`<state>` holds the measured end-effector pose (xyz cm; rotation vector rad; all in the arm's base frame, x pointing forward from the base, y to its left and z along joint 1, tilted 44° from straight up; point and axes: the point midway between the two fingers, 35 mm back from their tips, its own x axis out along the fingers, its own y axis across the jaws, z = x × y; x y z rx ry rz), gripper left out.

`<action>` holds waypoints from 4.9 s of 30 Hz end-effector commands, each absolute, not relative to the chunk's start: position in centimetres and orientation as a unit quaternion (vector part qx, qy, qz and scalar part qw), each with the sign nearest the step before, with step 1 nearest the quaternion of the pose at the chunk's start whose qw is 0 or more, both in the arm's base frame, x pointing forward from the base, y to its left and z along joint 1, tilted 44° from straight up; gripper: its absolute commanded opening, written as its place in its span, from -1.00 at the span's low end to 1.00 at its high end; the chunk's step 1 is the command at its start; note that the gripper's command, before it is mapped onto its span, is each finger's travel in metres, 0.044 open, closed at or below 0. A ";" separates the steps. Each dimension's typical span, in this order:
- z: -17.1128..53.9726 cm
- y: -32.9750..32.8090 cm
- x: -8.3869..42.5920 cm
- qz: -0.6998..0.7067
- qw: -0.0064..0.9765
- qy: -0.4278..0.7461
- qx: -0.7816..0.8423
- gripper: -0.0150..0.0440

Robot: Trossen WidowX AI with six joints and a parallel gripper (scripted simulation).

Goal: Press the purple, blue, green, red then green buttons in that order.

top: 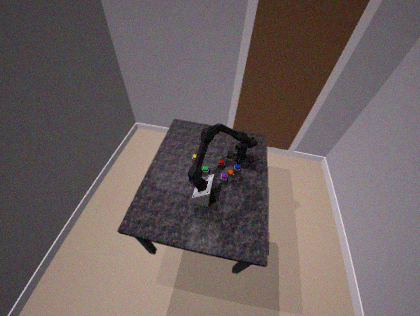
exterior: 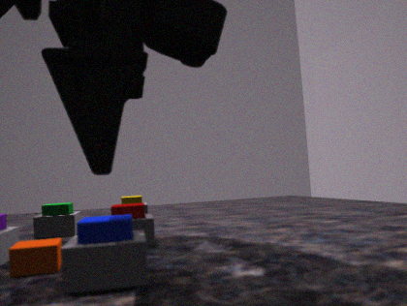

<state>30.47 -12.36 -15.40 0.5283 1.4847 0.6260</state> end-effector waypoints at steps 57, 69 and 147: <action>-11.2 -16.3 30.5 0.272 0.664 0.655 0.238 -0.42; -4.2 -10.8 29.6 0.270 0.664 0.656 0.238 -0.42; -0.4 4.8 21.5 0.277 0.658 0.655 0.245 -0.42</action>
